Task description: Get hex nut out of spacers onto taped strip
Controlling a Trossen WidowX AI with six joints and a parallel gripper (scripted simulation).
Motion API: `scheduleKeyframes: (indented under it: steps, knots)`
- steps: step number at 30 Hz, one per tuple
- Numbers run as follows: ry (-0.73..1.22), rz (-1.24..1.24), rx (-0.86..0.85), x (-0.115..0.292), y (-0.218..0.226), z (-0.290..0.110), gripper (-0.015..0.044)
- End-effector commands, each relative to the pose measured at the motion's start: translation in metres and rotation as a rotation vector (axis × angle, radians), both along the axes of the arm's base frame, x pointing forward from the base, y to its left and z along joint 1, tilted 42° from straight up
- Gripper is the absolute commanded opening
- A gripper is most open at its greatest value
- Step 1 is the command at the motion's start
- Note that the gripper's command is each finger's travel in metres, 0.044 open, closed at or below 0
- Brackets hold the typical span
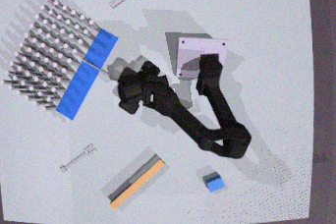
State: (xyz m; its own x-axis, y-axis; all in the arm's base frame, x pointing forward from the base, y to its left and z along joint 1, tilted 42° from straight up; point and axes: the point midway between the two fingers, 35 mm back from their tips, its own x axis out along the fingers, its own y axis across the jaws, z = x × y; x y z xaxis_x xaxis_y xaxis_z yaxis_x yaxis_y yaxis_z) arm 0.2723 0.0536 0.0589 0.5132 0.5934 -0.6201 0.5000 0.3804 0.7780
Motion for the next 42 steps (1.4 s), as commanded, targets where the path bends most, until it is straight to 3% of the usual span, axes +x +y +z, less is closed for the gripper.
scheduleKeyframes:
  steps: [1, 14, 30, 42]
  knots:
    - [-0.016, 0.003, -0.005, 0.004, -0.003, 0.005, 0.0000]
    - [-0.017, 0.004, -0.005, 0.002, -0.006, 0.012, 0.0000]
    - [-0.009, -0.004, -0.004, -0.035, 0.005, 0.024, 0.0000]
    - [0.004, 0.006, -0.027, -0.029, -0.021, 0.049, 0.0000]
